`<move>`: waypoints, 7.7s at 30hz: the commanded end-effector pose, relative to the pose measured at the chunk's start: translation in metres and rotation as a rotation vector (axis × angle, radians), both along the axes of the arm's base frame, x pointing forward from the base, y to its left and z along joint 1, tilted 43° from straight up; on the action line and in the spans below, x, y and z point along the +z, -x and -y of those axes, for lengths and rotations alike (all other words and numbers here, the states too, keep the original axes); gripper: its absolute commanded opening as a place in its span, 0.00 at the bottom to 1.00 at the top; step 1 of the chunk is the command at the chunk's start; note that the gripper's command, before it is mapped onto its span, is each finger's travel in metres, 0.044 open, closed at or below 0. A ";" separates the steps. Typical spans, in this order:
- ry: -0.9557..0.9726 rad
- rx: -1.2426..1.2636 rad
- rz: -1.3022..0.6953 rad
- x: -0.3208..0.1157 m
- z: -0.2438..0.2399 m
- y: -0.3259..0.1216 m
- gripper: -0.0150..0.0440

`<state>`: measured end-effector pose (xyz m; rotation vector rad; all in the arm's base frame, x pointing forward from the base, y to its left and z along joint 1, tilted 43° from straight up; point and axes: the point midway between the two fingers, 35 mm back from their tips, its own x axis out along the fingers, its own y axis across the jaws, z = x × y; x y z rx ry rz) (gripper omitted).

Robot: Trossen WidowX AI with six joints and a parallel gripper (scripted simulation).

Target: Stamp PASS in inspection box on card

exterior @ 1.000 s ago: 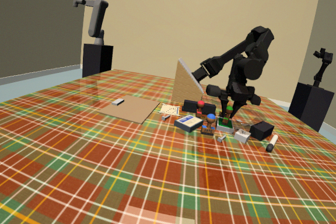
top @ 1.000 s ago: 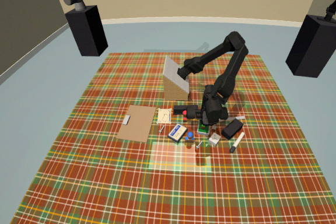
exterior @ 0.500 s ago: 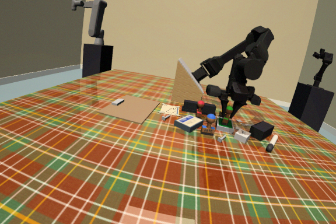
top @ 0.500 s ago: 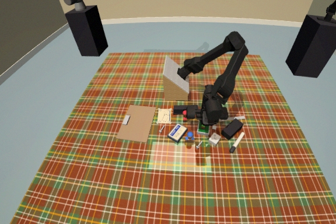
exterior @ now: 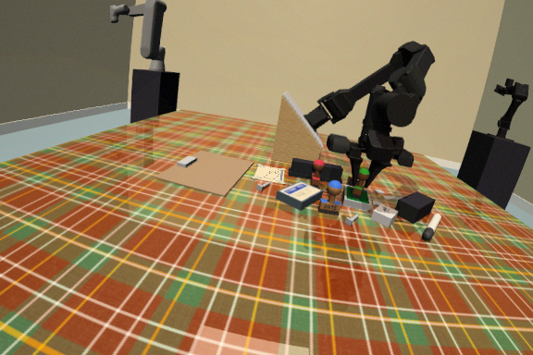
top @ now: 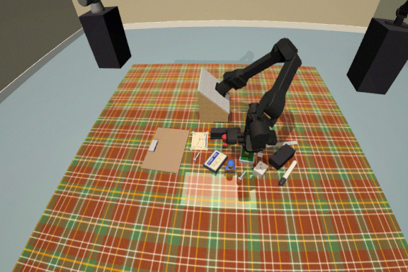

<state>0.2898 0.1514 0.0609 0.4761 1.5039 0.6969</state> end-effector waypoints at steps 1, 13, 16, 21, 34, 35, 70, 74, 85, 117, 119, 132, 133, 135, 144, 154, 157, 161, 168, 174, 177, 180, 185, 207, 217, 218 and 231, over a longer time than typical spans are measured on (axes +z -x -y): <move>-0.003 0.002 -0.001 0.002 0.001 0.000 0.25; -0.002 0.002 -0.001 0.006 0.005 0.000 0.25; -0.002 0.002 -0.001 0.006 0.006 0.000 0.25; -0.002 0.002 -0.001 0.007 0.006 0.000 0.25; 0.000 0.002 -0.001 0.022 0.021 -0.003 0.25; 0.000 0.002 -0.001 0.023 0.022 -0.003 0.25; 0.032 0.034 0.036 -0.039 0.131 -0.004 0.25; 0.030 0.045 0.043 -0.058 0.151 0.003 0.25; 0.005 0.073 0.063 -0.098 0.192 0.029 0.25; 0.006 0.071 0.063 -0.112 0.180 0.029 0.25; 0.006 0.071 0.063 -0.113 0.179 0.029 0.25; 0.006 0.070 0.062 -0.120 0.173 0.029 0.25; 0.006 0.070 0.062 -0.120 0.173 0.029 0.25; 0.006 0.070 0.062 -0.121 0.172 0.030 0.25; 0.006 0.070 0.062 -0.126 0.168 0.030 0.25; 0.006 0.069 0.062 -0.131 0.163 0.031 0.25; 0.006 0.069 0.062 -0.132 0.162 0.031 0.25; 0.006 0.069 0.062 -0.134 0.160 0.031 0.25; 0.005 0.069 0.061 -0.137 0.157 0.032 0.25; 0.005 0.068 0.061 -0.140 0.154 0.032 0.25; 0.005 0.068 0.061 -0.141 0.153 0.033 0.25; 0.005 0.068 0.061 -0.142 0.151 0.033 0.25; 0.004 0.068 0.061 -0.145 0.149 0.034 0.25; 0.005 0.068 0.061 -0.148 0.145 0.034 0.25; 0.005 0.068 0.061 -0.150 0.144 0.034 0.25; 0.005 0.068 0.061 -0.150 0.144 0.034 0.25; 0.005 0.068 0.061 -0.150 0.143 0.035 0.25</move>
